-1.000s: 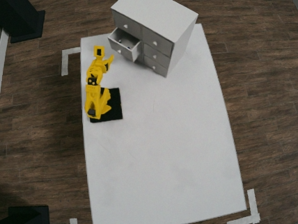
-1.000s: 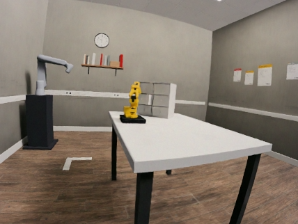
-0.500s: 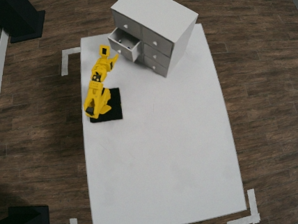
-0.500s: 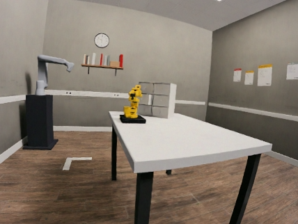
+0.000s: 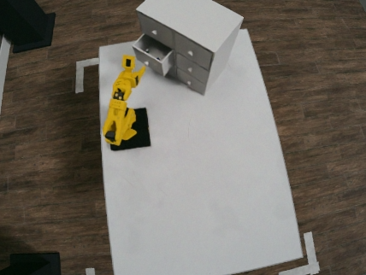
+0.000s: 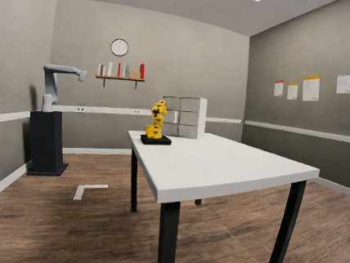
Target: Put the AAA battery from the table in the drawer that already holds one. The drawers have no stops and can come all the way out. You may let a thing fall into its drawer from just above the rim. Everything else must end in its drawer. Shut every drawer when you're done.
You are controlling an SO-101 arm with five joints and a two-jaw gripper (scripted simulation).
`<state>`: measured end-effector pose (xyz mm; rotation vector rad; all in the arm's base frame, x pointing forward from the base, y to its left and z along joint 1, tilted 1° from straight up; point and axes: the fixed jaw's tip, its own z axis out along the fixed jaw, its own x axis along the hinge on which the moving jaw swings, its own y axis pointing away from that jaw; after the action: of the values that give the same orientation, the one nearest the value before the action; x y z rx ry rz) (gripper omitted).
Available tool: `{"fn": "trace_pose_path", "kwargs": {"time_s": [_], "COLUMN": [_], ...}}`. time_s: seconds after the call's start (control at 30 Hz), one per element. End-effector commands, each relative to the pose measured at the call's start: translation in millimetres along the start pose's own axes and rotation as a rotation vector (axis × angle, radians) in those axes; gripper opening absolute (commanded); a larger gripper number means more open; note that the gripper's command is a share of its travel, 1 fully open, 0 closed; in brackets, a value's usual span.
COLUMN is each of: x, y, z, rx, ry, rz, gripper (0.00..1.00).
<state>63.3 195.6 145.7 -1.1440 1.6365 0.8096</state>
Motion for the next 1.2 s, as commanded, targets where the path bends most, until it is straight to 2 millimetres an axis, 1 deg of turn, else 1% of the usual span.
{"fn": "trace_pose_path", "kwargs": {"time_s": [0.0,1.0,1.17], "x": [5.0,8.4,7.9], "y": [-2.2,-3.8,-8.3], "z": [2.4,4.1,19.0], "rx": [0.01,0.017,0.035], "ry": [0.017,0.017,0.017], "rz": [0.01,0.013,0.018], "gripper": [0.21,0.21,0.21]}}
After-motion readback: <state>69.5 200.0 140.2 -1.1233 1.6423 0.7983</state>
